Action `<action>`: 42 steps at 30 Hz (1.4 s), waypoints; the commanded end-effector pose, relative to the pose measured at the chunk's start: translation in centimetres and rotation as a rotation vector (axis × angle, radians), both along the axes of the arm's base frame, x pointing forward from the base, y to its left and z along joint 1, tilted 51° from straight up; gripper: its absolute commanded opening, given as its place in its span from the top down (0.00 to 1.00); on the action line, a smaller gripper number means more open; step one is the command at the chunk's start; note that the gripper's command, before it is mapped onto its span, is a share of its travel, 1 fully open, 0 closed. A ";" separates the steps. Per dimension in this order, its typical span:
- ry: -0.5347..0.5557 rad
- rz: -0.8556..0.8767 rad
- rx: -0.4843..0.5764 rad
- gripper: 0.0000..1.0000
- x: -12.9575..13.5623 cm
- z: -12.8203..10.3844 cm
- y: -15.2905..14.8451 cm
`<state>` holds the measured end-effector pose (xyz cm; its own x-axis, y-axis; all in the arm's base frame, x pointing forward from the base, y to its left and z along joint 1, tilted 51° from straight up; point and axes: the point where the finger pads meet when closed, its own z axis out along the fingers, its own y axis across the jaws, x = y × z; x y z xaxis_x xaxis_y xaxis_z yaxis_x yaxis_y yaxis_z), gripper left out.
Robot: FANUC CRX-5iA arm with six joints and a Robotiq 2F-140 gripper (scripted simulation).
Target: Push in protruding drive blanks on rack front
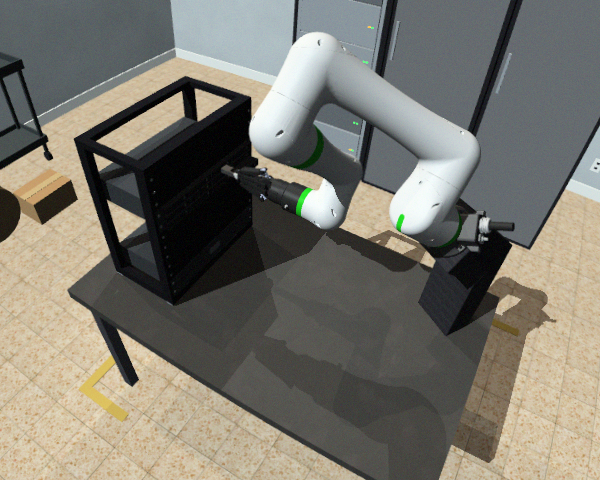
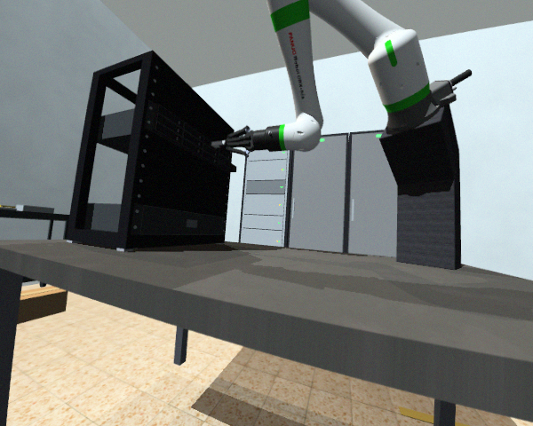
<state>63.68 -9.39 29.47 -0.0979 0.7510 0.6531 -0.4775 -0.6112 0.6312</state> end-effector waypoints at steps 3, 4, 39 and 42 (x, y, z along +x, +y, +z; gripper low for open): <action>-0.001 -0.001 0.000 0.90 0.1 0.1 -0.1; -0.001 -0.001 0.000 0.90 0.2 0.1 -0.1; -0.001 -0.001 0.000 0.90 0.6 0.3 -0.2; -0.001 -0.001 0.000 0.90 0.6 0.3 -0.2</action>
<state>64.26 -9.55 29.75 -0.0979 0.7510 0.6530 -0.4775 -0.6112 0.6312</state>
